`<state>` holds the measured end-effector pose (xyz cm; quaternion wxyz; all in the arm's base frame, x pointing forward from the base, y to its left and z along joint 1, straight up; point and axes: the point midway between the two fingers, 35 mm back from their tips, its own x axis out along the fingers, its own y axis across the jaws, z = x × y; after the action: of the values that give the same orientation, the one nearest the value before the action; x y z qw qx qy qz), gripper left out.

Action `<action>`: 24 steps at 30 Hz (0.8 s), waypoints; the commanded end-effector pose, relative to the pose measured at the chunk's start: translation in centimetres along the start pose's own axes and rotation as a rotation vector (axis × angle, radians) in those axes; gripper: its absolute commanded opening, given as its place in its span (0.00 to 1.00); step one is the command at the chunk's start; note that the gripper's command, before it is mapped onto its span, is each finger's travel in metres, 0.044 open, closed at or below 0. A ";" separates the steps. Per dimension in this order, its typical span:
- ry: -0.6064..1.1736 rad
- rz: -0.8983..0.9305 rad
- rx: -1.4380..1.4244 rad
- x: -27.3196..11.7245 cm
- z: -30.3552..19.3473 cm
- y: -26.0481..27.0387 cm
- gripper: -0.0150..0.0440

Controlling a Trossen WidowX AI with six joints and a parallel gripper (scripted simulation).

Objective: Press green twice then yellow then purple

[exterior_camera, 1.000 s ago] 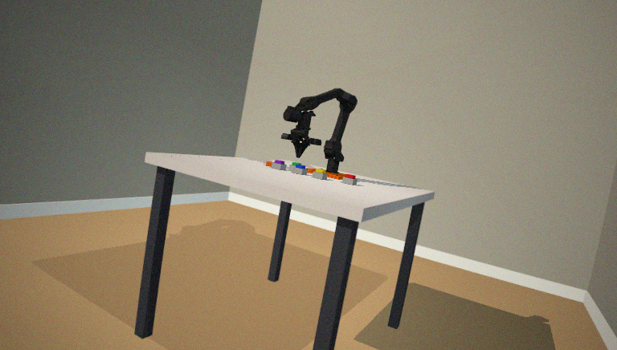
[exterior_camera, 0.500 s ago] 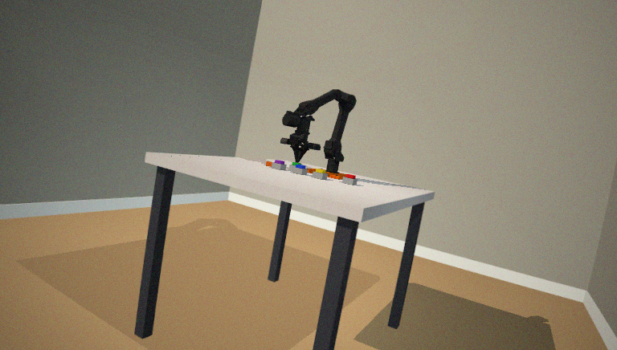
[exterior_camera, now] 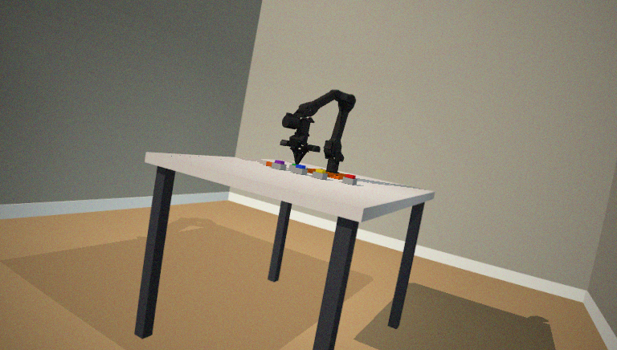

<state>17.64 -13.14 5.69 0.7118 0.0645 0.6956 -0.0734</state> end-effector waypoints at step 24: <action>0.004 -0.004 0.005 -2.2 0.0 -0.1 0.29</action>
<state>17.64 -13.14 8.40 0.7120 0.0644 0.6953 -0.0736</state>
